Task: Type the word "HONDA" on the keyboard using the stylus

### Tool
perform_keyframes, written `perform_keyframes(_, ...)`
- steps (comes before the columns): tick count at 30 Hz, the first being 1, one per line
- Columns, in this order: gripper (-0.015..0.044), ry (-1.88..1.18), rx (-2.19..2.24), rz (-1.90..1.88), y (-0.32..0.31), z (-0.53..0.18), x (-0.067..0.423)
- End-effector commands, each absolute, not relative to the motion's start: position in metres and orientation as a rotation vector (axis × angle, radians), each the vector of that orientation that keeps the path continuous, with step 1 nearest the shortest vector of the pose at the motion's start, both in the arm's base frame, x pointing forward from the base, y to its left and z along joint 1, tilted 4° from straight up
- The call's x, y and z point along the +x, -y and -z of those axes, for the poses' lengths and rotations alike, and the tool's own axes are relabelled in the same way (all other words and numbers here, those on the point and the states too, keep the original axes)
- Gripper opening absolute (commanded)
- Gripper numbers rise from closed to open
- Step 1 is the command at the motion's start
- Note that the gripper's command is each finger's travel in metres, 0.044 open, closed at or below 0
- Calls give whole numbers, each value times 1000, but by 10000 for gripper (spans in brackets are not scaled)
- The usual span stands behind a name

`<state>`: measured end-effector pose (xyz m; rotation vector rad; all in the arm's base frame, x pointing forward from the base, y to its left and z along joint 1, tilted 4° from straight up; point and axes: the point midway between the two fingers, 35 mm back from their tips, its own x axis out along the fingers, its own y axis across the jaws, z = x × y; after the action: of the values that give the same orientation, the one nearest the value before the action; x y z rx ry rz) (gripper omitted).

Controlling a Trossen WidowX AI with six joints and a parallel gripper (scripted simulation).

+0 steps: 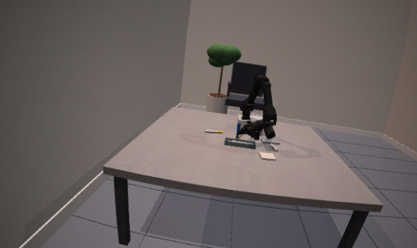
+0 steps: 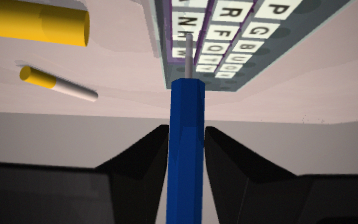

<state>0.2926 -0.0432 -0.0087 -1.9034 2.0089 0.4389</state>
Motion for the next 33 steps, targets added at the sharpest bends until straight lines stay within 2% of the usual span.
perform_keyframes(1, 81, -2009, -1910, -439, 44, 9, 293)
perform_keyframes(18, 85, -2009, -1911, -443, 41, -26, 293)
perform_keyframes(23, 51, -2009, -1911, -443, 41, -26, 293)
perform_keyframes(25, 0, -2008, -1911, -443, 43, -26, 295)
perform_keyframes(33, 0, -2008, -1911, -439, 72, -32, 320)
